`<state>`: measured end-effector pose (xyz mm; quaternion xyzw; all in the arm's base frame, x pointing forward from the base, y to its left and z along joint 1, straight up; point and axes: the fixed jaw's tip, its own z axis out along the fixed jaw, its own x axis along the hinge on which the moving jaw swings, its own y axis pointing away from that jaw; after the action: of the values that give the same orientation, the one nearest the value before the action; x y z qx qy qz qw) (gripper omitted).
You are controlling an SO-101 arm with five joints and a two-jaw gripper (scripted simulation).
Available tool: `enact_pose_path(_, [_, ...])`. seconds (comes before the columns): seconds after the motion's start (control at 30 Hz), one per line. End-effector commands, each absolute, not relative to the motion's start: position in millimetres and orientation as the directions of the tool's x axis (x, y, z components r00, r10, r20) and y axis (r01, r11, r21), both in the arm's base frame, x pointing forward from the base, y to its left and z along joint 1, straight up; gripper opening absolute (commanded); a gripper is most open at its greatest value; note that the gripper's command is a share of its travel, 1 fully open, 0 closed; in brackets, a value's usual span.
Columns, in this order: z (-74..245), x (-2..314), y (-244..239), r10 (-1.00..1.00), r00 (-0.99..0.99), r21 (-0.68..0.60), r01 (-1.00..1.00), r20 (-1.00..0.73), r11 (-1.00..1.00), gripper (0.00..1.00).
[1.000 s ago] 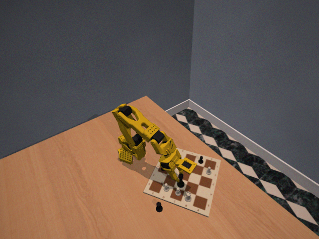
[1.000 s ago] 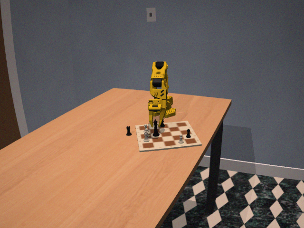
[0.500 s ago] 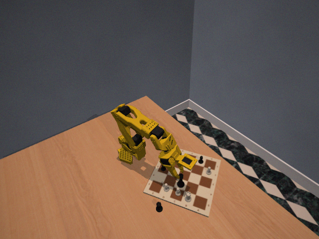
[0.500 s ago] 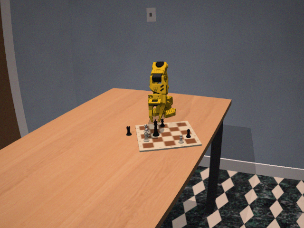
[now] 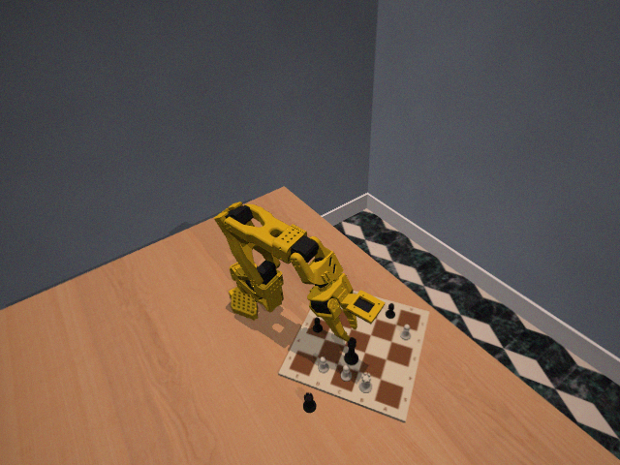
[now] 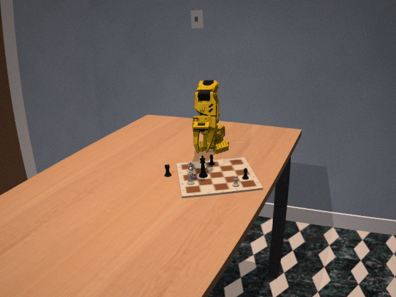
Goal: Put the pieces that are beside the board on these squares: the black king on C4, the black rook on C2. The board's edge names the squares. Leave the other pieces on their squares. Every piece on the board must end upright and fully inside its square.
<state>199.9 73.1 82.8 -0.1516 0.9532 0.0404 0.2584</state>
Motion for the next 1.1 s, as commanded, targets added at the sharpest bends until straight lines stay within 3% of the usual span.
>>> enact_pose_path(0.0, [89.3, 200.6, 74.0, -0.259, -0.814, 0.004, -0.306, -0.520, 0.952, 0.12])
enact_pose_path(0.47, [91.7, 206.7, 62.9, -0.212, -0.827, 0.004, -0.250, -0.520, 0.968, 0.12])
enact_pose_path(0.8, [98.7, 230.8, -24.7, 0.125, -0.844, 0.003, 0.144, -0.522, 0.990, 0.12])
enact_pose_path(1.07, [99.2, 231.1, -32.4, 0.152, -0.840, 0.003, 0.176, -0.522, 0.984, 0.12])
